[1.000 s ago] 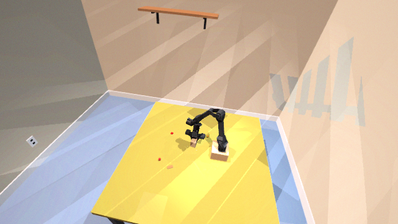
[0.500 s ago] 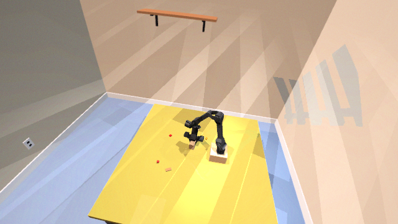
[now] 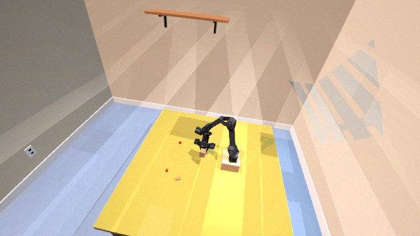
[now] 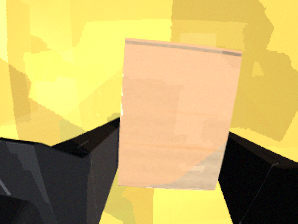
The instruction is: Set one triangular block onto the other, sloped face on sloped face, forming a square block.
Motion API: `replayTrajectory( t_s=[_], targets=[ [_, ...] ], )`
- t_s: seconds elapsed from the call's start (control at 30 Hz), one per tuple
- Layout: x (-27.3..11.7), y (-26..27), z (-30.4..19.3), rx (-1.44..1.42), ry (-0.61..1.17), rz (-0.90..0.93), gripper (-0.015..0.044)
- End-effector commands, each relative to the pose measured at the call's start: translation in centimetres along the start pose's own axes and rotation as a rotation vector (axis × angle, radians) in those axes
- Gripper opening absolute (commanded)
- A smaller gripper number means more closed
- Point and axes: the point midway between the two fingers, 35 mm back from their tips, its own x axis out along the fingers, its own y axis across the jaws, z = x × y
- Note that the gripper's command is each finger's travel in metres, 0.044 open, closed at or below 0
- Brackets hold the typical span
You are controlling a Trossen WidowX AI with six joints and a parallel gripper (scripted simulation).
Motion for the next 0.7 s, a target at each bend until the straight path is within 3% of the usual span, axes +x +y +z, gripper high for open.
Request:
replayTrajectory(
  t_s=[0.0,0.17,0.43,0.67],
  targets=[
    [0.0,0.0,0.0,0.0,0.0,0.0,0.0315],
    [0.0,0.0,0.0,0.0,0.0,0.0,0.044],
    [-0.3,-0.1,0.0,0.0,0.0,0.0,0.044],
    [-10.0,-0.2,-0.1,0.0,0.001,-0.001,0.044]
  ],
)
